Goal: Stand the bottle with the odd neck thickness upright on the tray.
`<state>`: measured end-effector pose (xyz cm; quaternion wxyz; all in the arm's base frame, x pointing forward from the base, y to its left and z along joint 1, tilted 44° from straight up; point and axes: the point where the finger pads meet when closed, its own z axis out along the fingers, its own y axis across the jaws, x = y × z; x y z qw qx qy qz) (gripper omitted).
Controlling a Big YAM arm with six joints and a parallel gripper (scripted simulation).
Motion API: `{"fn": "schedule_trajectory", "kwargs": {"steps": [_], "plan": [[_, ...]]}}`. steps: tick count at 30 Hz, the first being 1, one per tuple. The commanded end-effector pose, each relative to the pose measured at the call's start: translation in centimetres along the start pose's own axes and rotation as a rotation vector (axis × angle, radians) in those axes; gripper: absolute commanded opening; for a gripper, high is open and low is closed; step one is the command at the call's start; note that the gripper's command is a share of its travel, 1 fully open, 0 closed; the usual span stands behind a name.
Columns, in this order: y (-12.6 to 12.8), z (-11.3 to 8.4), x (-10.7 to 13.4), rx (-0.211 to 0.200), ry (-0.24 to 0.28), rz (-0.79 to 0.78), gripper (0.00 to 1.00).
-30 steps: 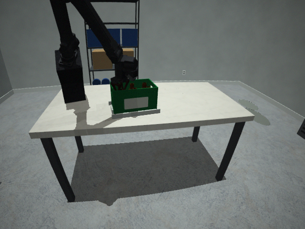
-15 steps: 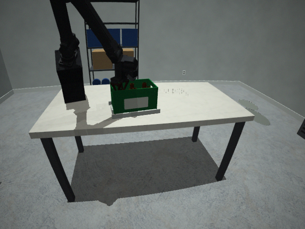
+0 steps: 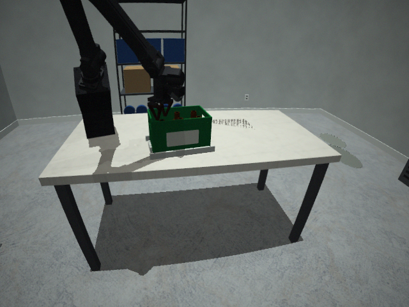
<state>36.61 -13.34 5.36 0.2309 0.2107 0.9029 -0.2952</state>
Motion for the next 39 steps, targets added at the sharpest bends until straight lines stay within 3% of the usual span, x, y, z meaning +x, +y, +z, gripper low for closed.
{"fn": "schedule_trajectory", "kwargs": {"steps": [1,16,27,28,39], "plan": [[0.5,-2.4,-1.6,-0.016,-0.034,0.032,0.61],[0.5,-6.0,-1.8,-0.019,-0.036,0.036,0.61],[0.6,-6.2,-1.5,-0.016,-0.028,0.03,0.61],[0.6,-6.2,-1.5,-0.017,-0.029,0.031,0.0],[0.6,-6.2,-1.5,-0.017,-0.029,0.031,0.0]]}}
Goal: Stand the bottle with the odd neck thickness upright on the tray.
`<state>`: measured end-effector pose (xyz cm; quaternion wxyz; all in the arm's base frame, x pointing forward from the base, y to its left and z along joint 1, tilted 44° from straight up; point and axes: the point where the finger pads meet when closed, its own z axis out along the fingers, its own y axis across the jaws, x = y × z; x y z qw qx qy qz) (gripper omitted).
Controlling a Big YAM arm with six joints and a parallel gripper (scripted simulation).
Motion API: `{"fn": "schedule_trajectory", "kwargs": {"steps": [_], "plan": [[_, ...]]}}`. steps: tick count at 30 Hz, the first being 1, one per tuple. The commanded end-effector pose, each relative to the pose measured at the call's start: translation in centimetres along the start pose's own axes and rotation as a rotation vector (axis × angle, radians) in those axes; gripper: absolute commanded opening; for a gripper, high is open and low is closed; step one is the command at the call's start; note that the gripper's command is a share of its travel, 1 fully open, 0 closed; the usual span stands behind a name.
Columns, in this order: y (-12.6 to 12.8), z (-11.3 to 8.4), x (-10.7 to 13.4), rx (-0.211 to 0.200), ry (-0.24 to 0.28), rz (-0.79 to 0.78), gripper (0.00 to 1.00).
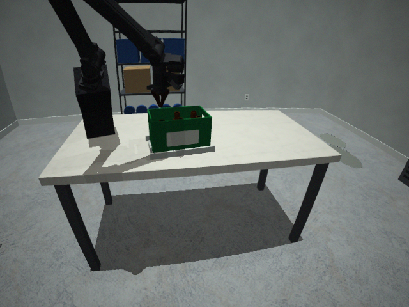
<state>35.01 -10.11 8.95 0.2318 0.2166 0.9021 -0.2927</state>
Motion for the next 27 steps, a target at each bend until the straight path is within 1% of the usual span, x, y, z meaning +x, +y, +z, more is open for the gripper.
{"fn": "schedule_trajectory", "kwargs": {"steps": [1,22,24,25,27], "plan": [[0.7,-1.1,-1.6,-0.016,-0.032,0.018,0.0],[0.7,-1.1,-1.6,-0.016,-0.032,0.018,0.0],[1.3,-0.7,-1.3,-0.01,-0.017,0.005,0.0],[2.1,-0.7,-1.5,-0.011,-0.016,0.005,0.0],[5.2,-0.7,-1.7,-0.014,-0.012,0.005,0.0]]}}
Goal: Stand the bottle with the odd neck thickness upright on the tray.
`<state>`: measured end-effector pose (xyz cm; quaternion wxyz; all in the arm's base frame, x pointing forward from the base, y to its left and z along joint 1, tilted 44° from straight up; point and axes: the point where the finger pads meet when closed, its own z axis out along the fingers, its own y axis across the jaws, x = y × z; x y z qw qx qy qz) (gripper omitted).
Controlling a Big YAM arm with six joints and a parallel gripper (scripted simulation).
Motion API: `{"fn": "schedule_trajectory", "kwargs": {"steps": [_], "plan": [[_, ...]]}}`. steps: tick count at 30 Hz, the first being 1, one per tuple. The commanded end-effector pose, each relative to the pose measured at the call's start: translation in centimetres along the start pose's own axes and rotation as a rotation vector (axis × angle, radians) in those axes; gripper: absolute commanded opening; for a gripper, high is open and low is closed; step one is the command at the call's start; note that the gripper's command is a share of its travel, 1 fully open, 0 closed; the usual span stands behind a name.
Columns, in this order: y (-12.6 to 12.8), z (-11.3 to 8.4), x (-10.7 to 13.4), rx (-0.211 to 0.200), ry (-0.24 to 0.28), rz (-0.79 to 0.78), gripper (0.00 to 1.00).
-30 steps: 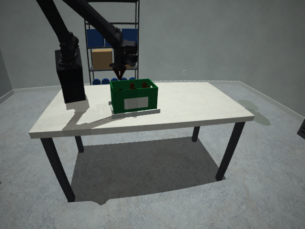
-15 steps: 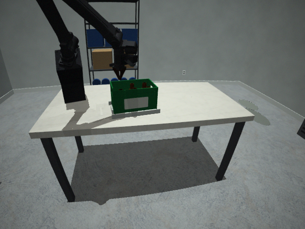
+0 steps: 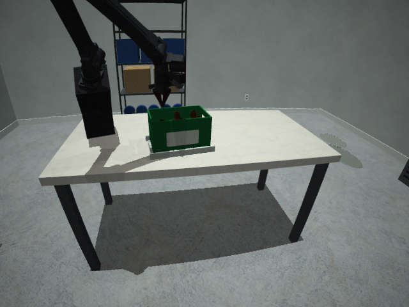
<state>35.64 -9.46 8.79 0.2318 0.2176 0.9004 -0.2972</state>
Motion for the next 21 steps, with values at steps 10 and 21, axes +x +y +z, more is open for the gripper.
{"fn": "schedule_trajectory", "kwargs": {"steps": [10,21], "plan": [[12.8,-0.6,-0.9,-0.015,-0.011,0.011,0.0],[12.7,-0.7,-0.9,-0.02,-0.015,0.017,0.61]]}}
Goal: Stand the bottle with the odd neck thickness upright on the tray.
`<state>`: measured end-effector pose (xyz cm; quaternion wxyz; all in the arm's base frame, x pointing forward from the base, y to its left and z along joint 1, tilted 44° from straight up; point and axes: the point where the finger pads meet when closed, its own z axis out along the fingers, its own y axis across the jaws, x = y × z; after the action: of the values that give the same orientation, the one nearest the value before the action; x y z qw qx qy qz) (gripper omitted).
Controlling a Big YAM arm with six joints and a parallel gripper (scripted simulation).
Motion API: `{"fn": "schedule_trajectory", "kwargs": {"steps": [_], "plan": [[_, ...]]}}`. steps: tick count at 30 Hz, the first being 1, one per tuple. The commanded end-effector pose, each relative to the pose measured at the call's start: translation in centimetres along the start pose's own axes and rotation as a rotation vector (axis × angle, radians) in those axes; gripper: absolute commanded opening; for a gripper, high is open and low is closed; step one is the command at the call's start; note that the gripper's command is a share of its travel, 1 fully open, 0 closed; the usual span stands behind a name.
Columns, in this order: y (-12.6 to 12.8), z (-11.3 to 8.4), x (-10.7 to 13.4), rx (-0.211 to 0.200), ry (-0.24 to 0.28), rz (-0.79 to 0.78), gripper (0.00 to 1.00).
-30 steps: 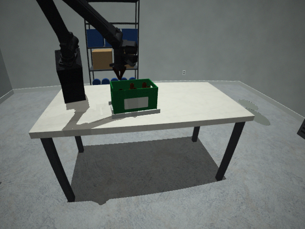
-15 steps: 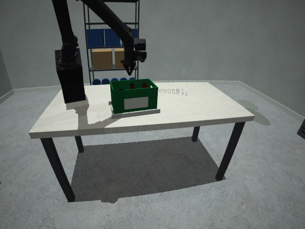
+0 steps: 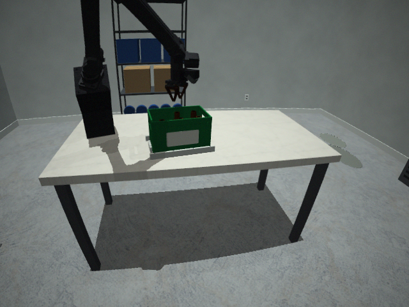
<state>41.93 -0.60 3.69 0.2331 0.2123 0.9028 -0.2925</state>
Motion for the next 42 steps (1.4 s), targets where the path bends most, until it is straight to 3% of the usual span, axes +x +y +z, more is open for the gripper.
{"fn": "schedule_trajectory", "kwargs": {"steps": [1,26,42], "plan": [[0.5,-0.4,-0.5,-0.003,-0.008,0.018,0.61],[0.4,-0.4,-0.5,-0.003,-0.008,0.019,0.61],[-0.2,1.3,0.2,0.011,0.008,0.006,0.61]]}}
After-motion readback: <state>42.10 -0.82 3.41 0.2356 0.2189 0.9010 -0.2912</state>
